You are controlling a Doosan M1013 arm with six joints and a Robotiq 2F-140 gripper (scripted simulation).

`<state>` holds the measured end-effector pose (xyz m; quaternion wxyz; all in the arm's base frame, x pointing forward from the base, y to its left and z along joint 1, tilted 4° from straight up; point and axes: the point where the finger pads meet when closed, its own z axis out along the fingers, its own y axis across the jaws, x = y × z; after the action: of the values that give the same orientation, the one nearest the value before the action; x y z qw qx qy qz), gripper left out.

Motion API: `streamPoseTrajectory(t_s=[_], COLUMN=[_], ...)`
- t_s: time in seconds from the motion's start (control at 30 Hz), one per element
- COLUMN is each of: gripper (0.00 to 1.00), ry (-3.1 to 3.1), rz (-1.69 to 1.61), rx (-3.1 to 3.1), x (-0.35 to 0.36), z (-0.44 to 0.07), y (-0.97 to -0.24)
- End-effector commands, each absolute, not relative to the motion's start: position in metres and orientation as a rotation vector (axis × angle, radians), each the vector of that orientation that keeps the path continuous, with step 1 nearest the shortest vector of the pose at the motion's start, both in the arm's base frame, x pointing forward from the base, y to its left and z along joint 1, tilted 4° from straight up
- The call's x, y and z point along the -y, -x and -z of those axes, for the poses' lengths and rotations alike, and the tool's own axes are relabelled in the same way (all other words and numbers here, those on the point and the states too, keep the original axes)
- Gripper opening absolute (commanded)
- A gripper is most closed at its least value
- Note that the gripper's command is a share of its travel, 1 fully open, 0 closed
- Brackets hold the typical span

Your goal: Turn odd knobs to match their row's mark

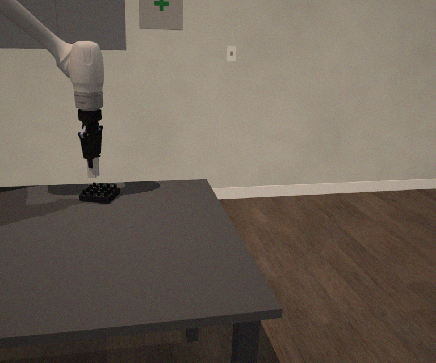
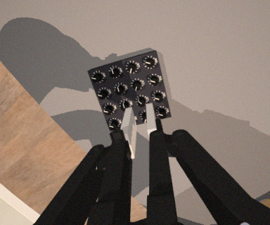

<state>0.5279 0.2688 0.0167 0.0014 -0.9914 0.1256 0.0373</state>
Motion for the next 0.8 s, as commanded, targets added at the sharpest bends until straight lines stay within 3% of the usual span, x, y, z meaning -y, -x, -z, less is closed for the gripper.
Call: streamPoseTrajectory(t_s=[0.0,0.77], gripper=[0.12,0.12], ry=[3.111,3.111], rz=[-0.117,-0.117], rx=[-0.394,-0.394], x=[-0.269,-0.269], z=[-0.016,0.01], y=[-0.528,-0.526])
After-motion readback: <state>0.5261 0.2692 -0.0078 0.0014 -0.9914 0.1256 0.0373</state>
